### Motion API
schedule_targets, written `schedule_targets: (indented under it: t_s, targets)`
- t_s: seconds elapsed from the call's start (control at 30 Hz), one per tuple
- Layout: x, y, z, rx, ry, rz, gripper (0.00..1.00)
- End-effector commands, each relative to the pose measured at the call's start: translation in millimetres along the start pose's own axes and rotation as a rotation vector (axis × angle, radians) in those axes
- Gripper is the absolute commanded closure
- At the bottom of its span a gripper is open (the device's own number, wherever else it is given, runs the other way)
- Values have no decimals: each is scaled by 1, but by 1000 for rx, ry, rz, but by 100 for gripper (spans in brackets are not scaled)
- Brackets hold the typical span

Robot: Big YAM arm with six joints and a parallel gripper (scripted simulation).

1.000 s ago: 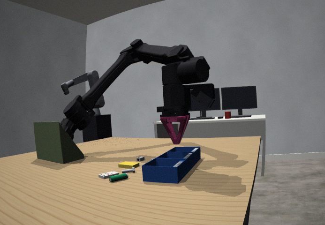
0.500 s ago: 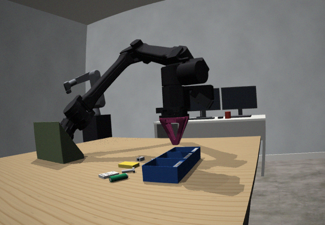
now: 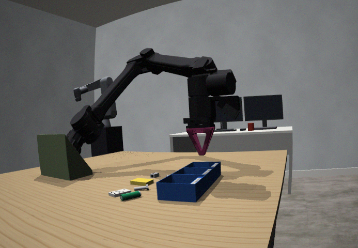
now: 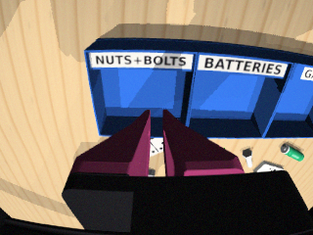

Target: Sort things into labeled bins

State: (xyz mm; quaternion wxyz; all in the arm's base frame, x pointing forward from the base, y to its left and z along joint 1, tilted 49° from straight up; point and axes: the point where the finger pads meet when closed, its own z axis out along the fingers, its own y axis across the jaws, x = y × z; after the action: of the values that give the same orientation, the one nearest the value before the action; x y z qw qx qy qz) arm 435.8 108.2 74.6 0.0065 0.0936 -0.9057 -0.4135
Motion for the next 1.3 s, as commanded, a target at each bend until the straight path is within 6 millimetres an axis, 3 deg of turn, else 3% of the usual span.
schedule_targets:
  t_s: [0.0,0.13,0.17,0.3,0.33,0.8,0.83,1.27]
  targets:
    - [-1,25,-7,3,-8,21,91]
    - [-3,23,-12,6,-17,23,91]
    - [-1,5,-13,1,-18,67,91]
    - [-5,6,-15,4,-25,59,91]
    - [-9,16,-14,9,-31,12,91]
    - [-1,7,-7,2,-12,51,91]
    - [-1,13,5,2,-1,29,91]
    - [0,13,35,1,-1,29,91]
